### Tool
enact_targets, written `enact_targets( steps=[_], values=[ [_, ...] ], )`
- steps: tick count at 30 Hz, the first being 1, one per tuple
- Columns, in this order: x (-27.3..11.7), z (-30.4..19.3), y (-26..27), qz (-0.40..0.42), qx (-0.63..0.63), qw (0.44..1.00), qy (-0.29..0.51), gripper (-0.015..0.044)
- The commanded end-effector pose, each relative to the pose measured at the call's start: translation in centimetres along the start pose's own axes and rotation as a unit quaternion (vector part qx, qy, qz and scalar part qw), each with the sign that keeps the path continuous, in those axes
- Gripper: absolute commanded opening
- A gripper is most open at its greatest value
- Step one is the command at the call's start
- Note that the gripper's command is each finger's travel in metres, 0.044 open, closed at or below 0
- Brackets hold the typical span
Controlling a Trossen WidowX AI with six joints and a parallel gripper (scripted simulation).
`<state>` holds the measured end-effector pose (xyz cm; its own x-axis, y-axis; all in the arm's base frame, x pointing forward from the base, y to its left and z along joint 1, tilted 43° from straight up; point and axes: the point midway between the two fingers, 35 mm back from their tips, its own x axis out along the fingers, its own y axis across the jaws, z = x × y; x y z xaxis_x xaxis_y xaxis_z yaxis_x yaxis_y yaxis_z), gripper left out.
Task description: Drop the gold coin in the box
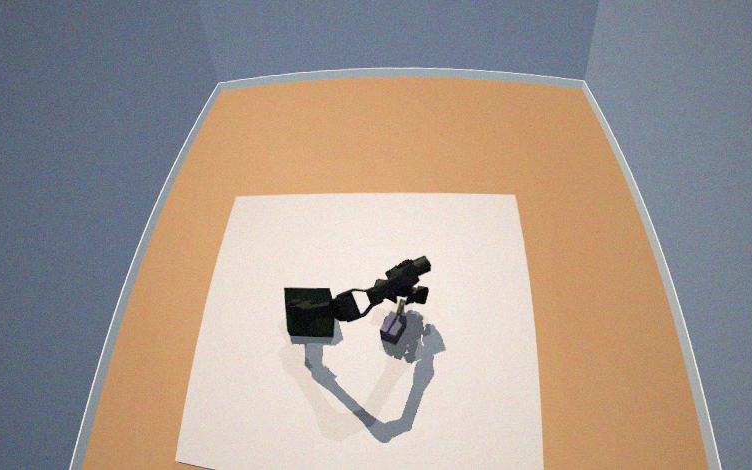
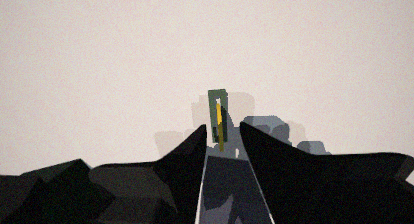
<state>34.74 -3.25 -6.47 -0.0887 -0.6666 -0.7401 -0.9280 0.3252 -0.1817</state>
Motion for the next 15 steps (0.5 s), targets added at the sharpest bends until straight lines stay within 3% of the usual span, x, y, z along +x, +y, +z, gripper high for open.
enact_targets(
  steps=[1, 9, 15],
  values=[
    [0.9, -0.1, 0.2, 0.001, -0.004, 1.000, 0.004, 0.0161],
    [1.9, -0.2, 0.3, 0.001, -0.004, 1.000, 0.005, 0.0161],
    [1.9, -0.2, 0.3, 0.001, -0.004, 1.000, 0.005, 0.0003]
  ],
)
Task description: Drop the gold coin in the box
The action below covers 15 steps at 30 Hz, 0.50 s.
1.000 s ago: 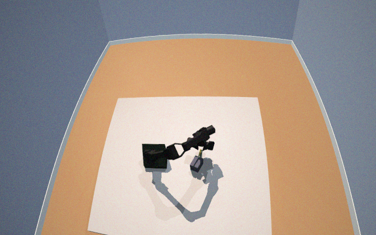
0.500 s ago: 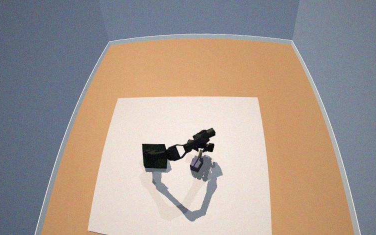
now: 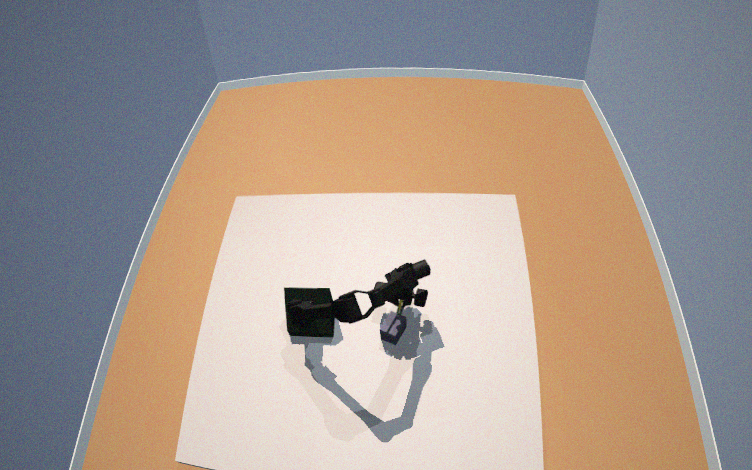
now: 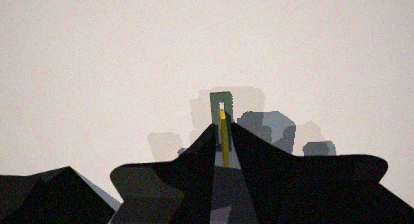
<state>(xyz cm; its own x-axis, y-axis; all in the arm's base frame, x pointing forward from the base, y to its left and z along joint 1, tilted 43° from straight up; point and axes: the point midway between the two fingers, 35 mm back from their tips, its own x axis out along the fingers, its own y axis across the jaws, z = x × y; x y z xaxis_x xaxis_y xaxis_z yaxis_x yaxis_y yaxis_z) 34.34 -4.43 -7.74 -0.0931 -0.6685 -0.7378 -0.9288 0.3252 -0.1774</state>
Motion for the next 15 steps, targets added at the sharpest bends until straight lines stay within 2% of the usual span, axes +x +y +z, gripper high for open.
enact_targets(
  steps=[1, 15],
  values=[
    [0.17, -0.07, 0.09, 0.000, -0.002, 1.000, 0.002, 0.0000],
    [-0.30, 0.22, -0.05, -0.006, 0.007, 1.000, -0.005, 0.0000]
  ],
)
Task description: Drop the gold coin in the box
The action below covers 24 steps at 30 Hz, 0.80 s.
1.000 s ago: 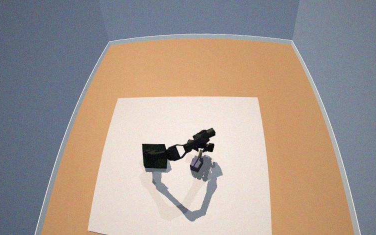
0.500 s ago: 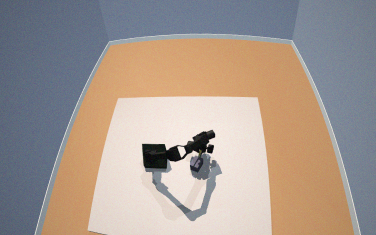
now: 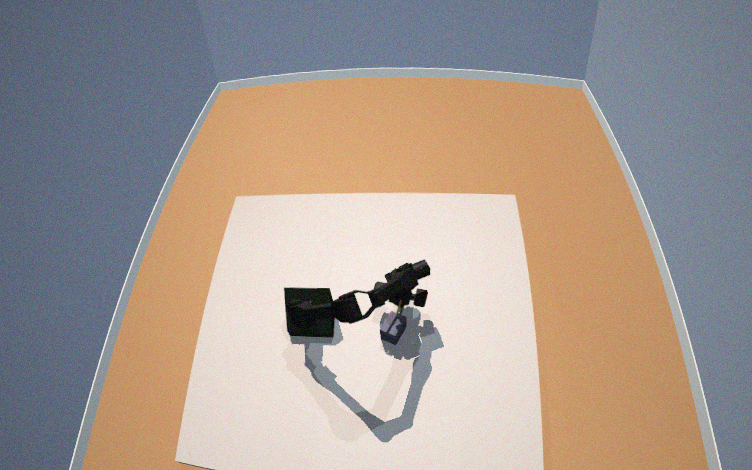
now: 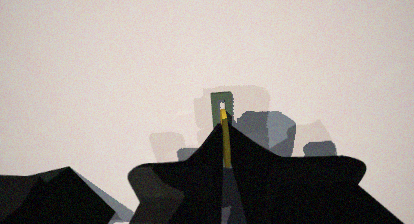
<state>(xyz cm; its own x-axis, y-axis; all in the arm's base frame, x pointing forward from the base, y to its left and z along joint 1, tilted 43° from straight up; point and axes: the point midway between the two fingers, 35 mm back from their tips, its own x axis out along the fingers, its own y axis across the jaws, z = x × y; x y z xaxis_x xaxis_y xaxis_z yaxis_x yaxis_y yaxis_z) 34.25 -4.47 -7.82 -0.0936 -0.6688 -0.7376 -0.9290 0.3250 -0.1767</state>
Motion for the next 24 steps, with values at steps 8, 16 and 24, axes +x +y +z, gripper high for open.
enact_targets(
  steps=[8, 16, 24],
  values=[
    [-1.9, 0.5, -0.3, -0.009, 0.012, 1.000, -0.010, 0.0000],
    [-3.9, 0.5, -0.4, -0.007, 0.007, 1.000, -0.010, 0.0000],
    [-5.9, 0.5, -0.3, -0.004, 0.004, 1.000, -0.007, 0.0000]
  ],
)
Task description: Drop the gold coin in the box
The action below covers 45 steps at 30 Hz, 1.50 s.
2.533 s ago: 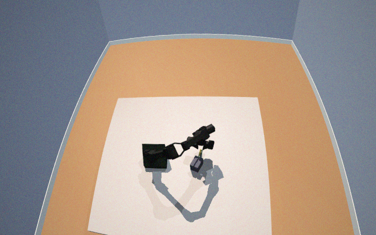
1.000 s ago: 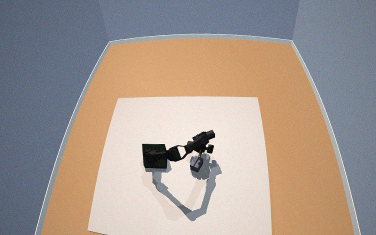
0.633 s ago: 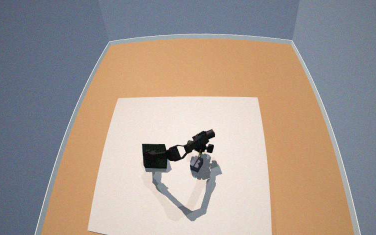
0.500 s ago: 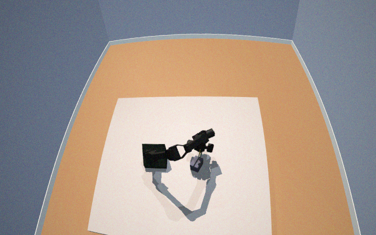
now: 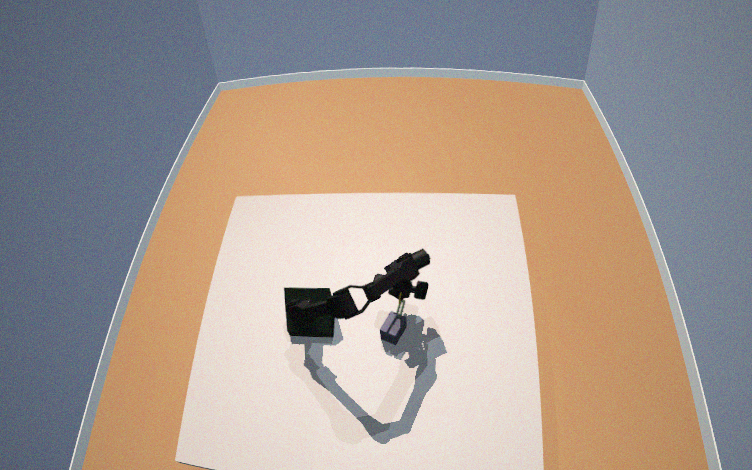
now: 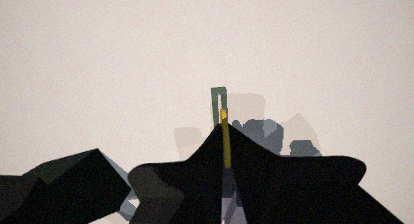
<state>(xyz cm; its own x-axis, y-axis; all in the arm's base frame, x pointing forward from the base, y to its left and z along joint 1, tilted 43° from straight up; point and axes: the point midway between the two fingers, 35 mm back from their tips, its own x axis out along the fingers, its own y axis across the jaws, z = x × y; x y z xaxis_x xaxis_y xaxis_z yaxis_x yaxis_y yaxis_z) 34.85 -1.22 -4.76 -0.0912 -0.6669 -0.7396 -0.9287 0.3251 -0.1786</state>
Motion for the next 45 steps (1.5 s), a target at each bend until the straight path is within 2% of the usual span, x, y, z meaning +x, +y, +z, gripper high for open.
enact_targets(
  steps=[1, 15, 20, 27, 35, 45],
  values=[
    [-1.6, 0.0, -0.3, -0.003, 0.003, 1.000, -0.005, 0.0000],
    [-4.9, -0.4, 0.0, 0.001, -0.003, 1.000, 0.002, 0.0000],
    [-5.0, -0.4, 0.1, 0.001, 0.008, 1.000, 0.002, 0.0000],
    [-5.0, -0.9, 0.1, 0.001, 0.111, 0.994, 0.002, 0.0000],
    [-5.1, -1.0, 0.1, 0.001, 0.115, 0.993, 0.002, 0.0000],
    [-5.2, -3.6, -0.3, 0.001, 0.114, 0.993, 0.002, 0.0000]
  ],
)
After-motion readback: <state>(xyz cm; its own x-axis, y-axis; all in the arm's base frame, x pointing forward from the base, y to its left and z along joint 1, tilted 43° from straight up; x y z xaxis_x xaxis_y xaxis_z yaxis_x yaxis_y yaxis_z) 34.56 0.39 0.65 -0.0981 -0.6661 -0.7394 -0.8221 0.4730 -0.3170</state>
